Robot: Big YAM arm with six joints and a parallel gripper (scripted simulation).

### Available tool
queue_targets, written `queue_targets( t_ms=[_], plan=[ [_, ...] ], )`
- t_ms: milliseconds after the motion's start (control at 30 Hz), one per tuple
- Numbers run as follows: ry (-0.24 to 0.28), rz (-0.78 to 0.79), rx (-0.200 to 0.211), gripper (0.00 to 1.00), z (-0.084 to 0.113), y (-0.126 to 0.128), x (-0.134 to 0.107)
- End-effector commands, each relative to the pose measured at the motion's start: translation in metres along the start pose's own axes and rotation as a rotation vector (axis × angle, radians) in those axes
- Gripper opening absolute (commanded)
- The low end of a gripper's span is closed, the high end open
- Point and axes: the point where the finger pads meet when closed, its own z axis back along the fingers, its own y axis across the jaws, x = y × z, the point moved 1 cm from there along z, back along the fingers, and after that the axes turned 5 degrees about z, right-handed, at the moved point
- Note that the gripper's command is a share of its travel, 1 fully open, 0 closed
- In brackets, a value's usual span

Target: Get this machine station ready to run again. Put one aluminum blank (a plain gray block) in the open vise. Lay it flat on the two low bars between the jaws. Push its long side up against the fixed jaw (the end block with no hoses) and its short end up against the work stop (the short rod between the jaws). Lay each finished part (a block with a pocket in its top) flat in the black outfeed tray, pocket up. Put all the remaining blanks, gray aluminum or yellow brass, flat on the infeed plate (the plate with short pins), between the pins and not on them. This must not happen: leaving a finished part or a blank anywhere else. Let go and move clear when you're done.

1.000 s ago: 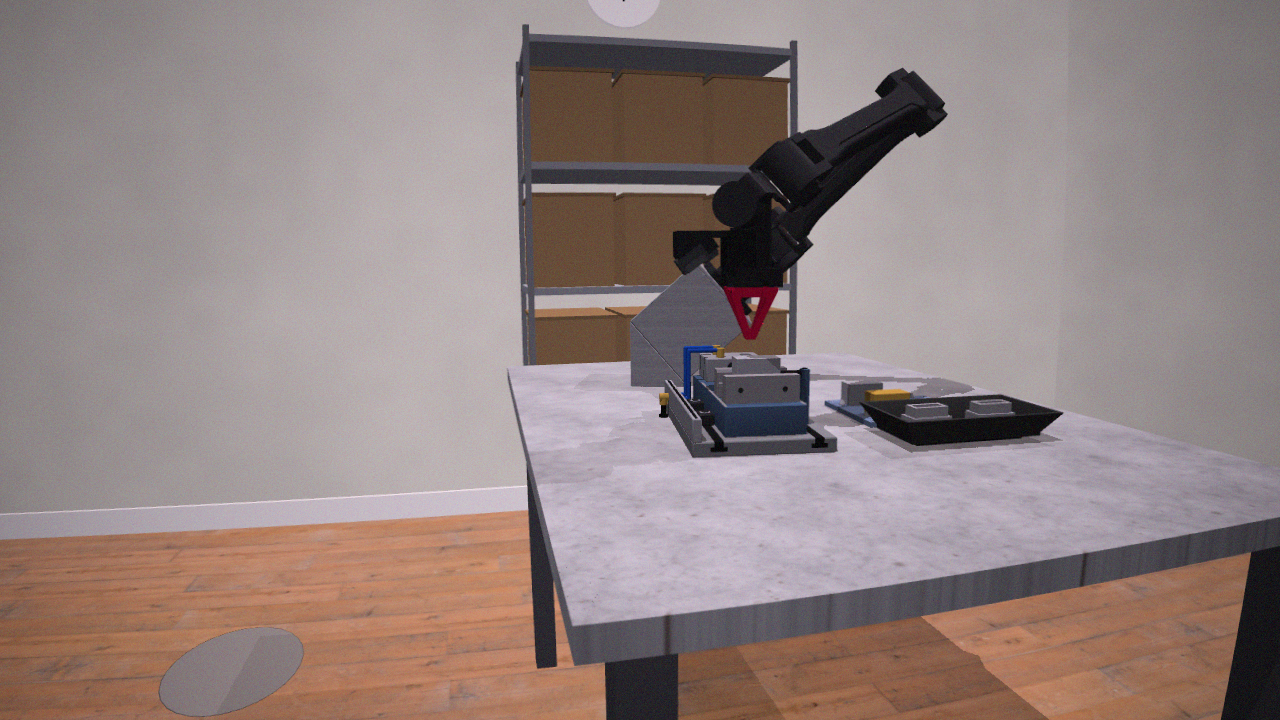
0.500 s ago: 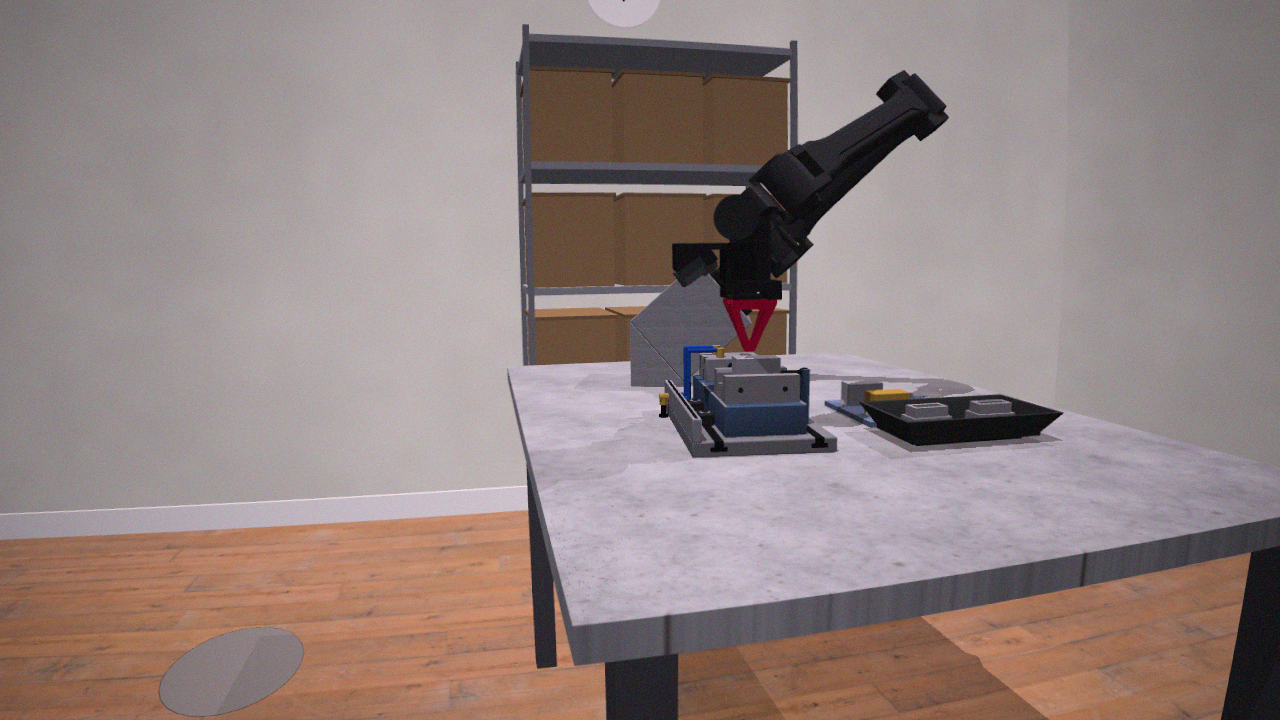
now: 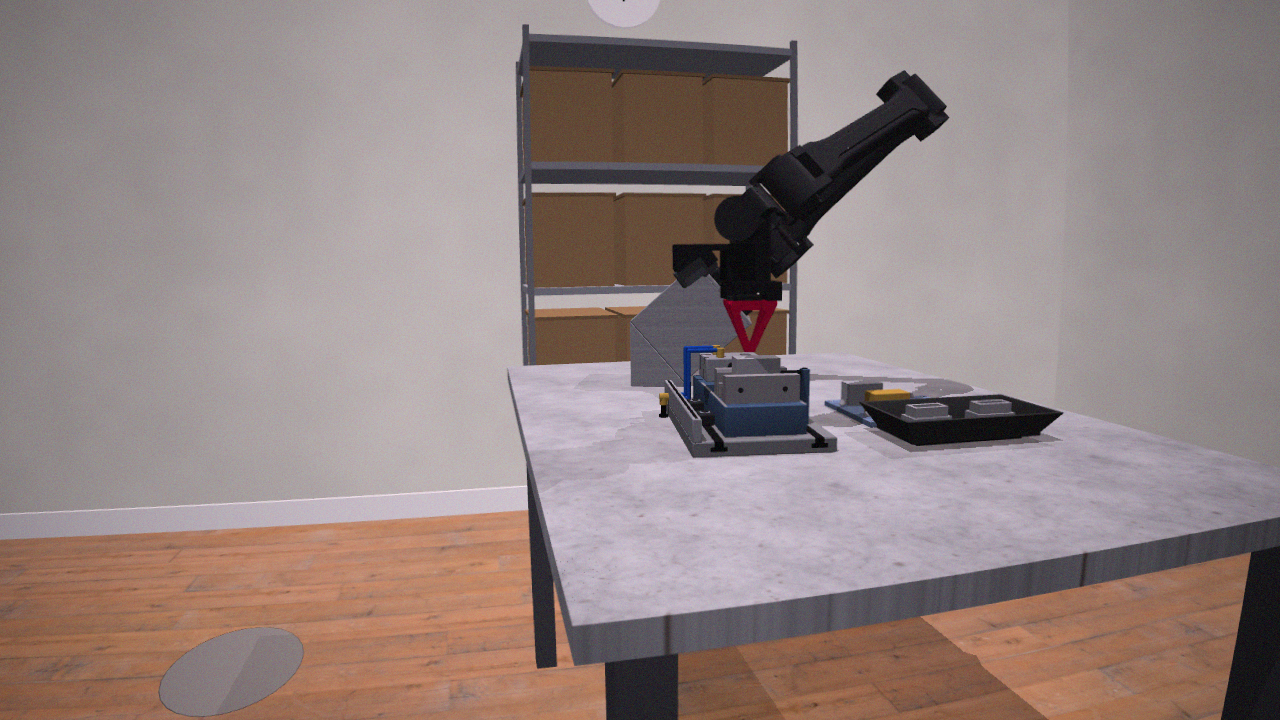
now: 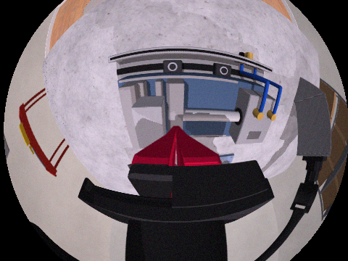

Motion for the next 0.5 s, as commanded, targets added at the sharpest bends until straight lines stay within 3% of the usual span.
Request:
queue_targets(
  t_ms=[0,467],
  plan=[
    [0.000,0.024,0.000,0.00,-0.0050,0.0064,-0.0070],
    [-0.001,0.028,0.002,0.00,-0.0042,0.0082,-0.0070]
  ],
)
